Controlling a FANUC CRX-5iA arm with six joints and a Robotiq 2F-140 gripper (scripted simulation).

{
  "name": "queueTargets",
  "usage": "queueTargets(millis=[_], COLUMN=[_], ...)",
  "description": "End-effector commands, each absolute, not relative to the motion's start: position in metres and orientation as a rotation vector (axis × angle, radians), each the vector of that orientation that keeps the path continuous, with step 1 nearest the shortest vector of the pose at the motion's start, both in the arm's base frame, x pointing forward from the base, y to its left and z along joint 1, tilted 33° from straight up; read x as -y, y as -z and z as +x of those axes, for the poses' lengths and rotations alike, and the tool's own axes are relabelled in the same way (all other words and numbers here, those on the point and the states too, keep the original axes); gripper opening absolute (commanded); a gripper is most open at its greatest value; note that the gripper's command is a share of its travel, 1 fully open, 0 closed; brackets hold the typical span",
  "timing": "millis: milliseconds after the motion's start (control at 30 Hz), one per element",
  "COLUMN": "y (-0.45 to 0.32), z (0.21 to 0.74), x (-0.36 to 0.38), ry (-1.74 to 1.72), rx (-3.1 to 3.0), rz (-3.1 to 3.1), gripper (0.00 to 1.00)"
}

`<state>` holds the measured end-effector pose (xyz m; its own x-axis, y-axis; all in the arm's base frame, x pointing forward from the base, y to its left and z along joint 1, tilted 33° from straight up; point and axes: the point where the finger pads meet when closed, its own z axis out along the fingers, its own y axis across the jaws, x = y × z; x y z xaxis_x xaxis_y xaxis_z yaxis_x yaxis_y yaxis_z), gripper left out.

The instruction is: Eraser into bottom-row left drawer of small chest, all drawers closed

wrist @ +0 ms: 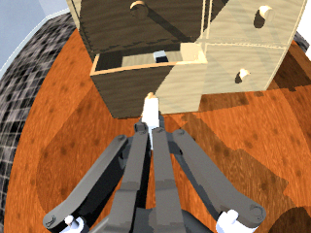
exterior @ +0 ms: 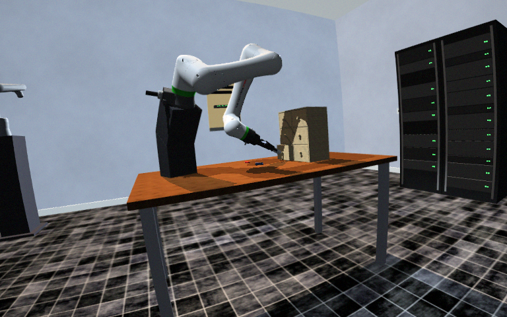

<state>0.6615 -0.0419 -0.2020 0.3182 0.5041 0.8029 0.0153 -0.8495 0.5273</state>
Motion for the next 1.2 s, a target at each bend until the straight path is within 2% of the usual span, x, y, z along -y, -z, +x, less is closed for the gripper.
queueTargets(millis=[0, 1167], y=[0.201, 0.196], z=[0.668, 0.697], x=[0.041, 0.038], ry=[-1.55, -1.55], rx=[-0.46, -0.46], rz=[2.165, 2.165], gripper=[0.0, 0.0])
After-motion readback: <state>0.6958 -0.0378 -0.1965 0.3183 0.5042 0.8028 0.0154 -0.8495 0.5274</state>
